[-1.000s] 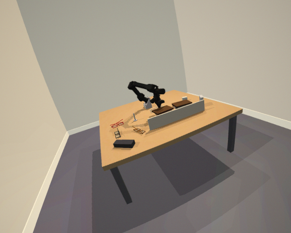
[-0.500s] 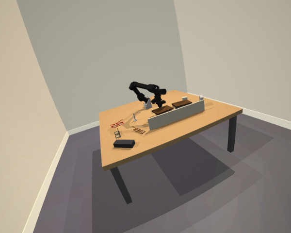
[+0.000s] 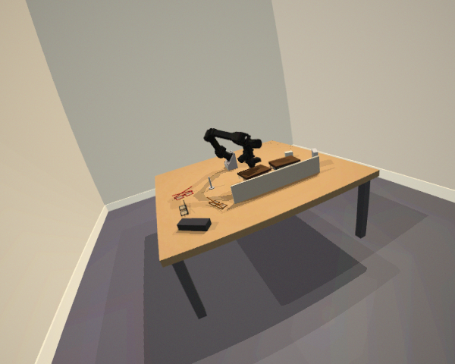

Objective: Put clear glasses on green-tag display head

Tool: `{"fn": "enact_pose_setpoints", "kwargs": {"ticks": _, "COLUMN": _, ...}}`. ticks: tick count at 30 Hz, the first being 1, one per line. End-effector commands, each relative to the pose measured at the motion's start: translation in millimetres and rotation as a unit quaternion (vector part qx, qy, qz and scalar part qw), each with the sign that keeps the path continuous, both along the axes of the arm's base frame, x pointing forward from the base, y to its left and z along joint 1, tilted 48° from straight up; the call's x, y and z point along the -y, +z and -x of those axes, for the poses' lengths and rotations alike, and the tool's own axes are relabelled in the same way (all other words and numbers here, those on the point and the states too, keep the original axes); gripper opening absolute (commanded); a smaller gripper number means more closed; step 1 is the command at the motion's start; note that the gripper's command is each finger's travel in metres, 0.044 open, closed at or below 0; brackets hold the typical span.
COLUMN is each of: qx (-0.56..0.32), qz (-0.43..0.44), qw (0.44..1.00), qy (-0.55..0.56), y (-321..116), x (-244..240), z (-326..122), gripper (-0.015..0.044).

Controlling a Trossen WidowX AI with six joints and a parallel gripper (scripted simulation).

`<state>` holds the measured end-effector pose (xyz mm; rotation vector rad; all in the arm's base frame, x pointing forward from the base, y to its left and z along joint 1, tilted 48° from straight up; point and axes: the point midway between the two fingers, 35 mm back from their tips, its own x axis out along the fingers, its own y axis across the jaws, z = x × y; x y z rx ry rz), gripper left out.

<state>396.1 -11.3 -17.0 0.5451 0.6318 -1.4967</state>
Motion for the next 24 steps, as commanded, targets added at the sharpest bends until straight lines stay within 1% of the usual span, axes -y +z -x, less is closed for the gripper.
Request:
{"fn": "enact_pose_setpoints", "kwargs": {"ticks": 1, "qx": -0.002, "qz": 0.002, "qw": 1.0, "qy": 0.002, "y": -0.8, "x": 0.6, "z": -3.9, "gripper": 0.0}}
{"fn": "enact_pose_setpoints", "kwargs": {"ticks": 24, "qx": -0.002, "qz": 0.003, "qw": 1.0, "qy": 0.002, "y": -4.2, "x": 4.2, "z": -5.0, "gripper": 0.0}}
